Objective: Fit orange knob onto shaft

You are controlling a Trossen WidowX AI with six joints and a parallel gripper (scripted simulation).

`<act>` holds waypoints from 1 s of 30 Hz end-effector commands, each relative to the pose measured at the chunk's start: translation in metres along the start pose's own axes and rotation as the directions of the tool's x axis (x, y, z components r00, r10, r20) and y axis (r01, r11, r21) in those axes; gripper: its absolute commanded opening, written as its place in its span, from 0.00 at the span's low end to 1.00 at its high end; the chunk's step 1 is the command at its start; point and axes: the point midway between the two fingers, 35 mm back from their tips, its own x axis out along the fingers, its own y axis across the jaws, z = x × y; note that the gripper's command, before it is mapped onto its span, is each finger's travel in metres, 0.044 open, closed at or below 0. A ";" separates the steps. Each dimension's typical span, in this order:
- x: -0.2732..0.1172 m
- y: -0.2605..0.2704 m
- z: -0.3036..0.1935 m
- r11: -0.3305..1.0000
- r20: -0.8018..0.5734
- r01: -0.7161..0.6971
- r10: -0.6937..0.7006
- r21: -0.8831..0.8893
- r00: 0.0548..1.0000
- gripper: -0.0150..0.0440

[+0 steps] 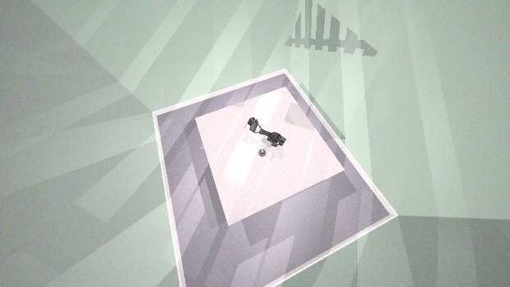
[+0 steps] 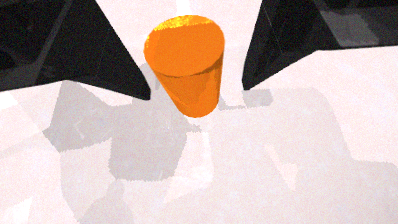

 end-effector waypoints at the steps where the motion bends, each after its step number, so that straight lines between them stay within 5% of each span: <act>1: 0.001 -0.001 0.001 1.000 0.003 0.002 -0.002 -0.001 1.000 0.78; 6: 0.001 -0.001 0.001 1.000 0.003 0.002 -0.002 -0.001 1.000 0.56; 11: 0.001 -0.001 0.001 1.000 0.003 0.002 -0.002 -0.001 1.000 0.50; 17: -0.009 0.002 0.001 1.000 0.002 0.000 0.000 -0.002 1.000 0.25; 30: -0.047 0.008 0.002 1.000 -0.001 -0.004 0.004 -0.003 1.000 0.25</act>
